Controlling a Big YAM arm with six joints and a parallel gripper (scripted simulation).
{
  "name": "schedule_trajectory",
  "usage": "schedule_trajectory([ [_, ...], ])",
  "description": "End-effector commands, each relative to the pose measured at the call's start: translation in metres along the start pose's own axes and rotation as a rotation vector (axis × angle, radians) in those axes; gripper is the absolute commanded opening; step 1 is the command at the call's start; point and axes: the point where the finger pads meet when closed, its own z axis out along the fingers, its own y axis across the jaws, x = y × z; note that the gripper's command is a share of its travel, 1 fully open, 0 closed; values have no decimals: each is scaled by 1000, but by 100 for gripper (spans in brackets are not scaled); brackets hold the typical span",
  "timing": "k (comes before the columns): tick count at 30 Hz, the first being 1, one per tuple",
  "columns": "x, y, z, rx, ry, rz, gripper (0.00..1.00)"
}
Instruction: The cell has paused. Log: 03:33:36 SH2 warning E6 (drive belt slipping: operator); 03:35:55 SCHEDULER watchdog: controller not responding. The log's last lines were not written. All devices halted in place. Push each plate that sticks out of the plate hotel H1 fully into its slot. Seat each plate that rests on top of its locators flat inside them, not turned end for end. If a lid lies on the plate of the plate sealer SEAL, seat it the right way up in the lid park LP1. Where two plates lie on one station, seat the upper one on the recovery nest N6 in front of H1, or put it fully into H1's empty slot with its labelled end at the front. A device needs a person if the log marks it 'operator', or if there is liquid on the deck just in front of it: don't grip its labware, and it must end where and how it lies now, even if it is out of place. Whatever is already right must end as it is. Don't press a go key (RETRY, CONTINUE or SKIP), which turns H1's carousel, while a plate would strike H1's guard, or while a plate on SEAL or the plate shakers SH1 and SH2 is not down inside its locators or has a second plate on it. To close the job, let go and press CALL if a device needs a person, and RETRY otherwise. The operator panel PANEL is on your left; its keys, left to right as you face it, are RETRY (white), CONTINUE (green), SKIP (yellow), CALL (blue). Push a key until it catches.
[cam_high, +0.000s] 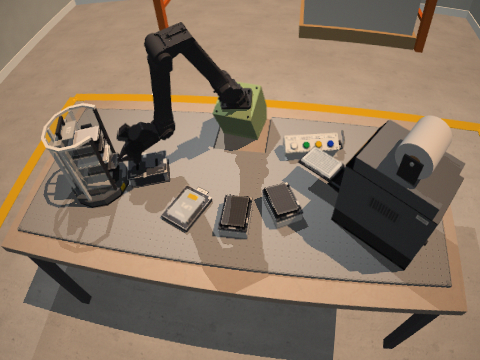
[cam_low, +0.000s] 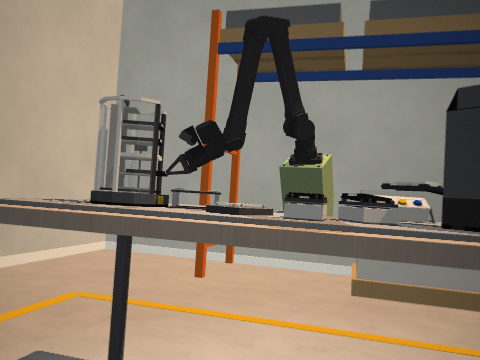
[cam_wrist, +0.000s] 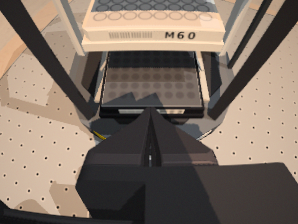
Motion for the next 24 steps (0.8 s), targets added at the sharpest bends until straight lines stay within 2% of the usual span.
schedule_trajectory([
  [1, 8, -3, 5, 8, 25, -12, 0],
  [24, -2, -5, 17, 12, 14, -9, 0],
])
